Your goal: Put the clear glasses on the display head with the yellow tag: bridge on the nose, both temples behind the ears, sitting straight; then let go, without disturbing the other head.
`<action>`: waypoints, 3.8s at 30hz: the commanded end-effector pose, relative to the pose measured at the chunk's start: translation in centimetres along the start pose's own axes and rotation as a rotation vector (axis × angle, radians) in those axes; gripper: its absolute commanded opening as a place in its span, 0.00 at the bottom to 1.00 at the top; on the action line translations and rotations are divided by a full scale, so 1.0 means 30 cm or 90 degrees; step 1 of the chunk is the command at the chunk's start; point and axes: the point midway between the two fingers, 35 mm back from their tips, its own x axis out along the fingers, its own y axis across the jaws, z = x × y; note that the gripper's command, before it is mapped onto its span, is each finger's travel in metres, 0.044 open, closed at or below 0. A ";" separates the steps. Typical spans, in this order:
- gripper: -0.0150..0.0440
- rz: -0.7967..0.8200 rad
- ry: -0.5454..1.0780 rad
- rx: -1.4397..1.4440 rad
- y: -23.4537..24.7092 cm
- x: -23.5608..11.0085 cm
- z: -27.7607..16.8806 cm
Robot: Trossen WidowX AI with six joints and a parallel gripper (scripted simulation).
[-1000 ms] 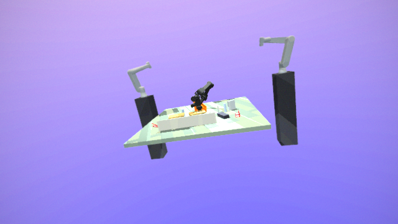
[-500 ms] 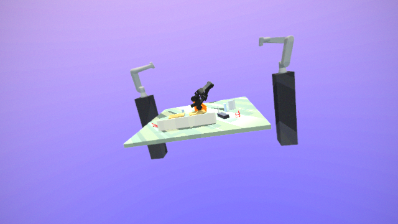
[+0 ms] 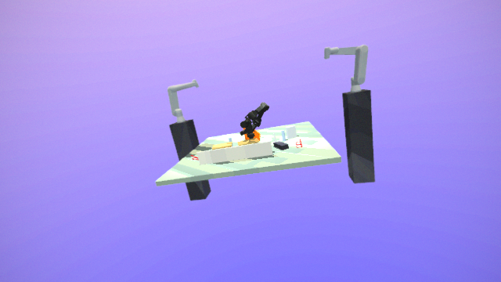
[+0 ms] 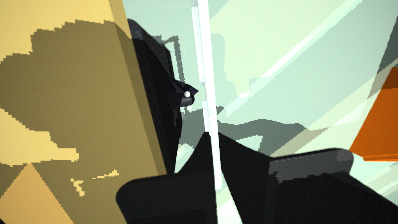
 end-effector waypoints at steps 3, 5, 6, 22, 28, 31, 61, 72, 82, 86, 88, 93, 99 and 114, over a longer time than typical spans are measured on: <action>0.25 0.002 0.003 0.001 0.002 0.002 -0.002; 0.25 0.002 0.003 0.001 0.002 0.002 -0.002; 0.25 0.002 0.003 0.001 0.002 0.002 -0.002; 0.25 0.002 0.003 0.001 0.002 0.002 -0.002; 0.25 0.002 0.003 0.001 0.002 0.002 -0.002; 0.25 0.002 0.003 0.001 0.002 0.002 -0.002; 0.25 0.002 0.003 0.001 0.002 0.002 -0.002; 0.25 0.000 0.000 0.000 0.000 0.002 0.000; 0.25 0.002 0.003 0.001 0.002 0.017 -0.002; 0.30 0.000 0.000 0.000 0.000 0.013 0.000; 0.39 0.000 0.000 0.000 0.000 0.013 0.000; 0.44 0.000 0.000 0.000 0.000 0.013 0.000; 0.44 0.000 0.001 0.000 0.001 -0.010 0.001; 0.44 -0.003 0.004 0.001 -0.106 -0.123 0.001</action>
